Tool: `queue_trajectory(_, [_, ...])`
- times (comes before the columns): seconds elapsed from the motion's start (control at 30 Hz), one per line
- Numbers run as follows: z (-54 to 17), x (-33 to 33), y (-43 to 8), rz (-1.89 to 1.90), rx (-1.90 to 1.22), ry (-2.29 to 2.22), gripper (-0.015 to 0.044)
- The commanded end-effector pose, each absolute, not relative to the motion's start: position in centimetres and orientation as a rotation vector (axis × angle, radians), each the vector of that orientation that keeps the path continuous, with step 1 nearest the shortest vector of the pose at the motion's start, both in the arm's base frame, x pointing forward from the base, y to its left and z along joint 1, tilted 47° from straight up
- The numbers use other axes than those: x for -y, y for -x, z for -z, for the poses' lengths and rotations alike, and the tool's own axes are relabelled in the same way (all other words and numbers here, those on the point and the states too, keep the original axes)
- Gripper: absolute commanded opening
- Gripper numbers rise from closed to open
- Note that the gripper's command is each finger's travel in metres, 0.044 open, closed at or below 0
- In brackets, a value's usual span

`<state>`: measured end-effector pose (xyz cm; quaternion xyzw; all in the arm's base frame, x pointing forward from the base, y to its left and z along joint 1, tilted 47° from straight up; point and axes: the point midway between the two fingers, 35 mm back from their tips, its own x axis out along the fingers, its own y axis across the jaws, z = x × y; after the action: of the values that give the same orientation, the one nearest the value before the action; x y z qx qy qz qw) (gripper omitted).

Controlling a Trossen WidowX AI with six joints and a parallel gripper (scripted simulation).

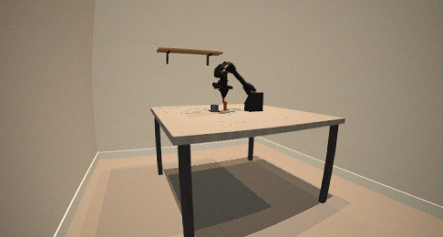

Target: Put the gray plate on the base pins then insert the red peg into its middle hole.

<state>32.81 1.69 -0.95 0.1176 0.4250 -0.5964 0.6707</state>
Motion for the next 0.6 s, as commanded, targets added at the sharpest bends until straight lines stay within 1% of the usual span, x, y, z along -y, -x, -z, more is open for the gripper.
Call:
queue_trajectory(0.0, [0.2,-0.9,-33.3,1.343,-0.953,-0.261,0.0])
queue_trajectory(0.57, [-3.2,2.8,-34.8,1.352,-0.943,-0.254,0.0])
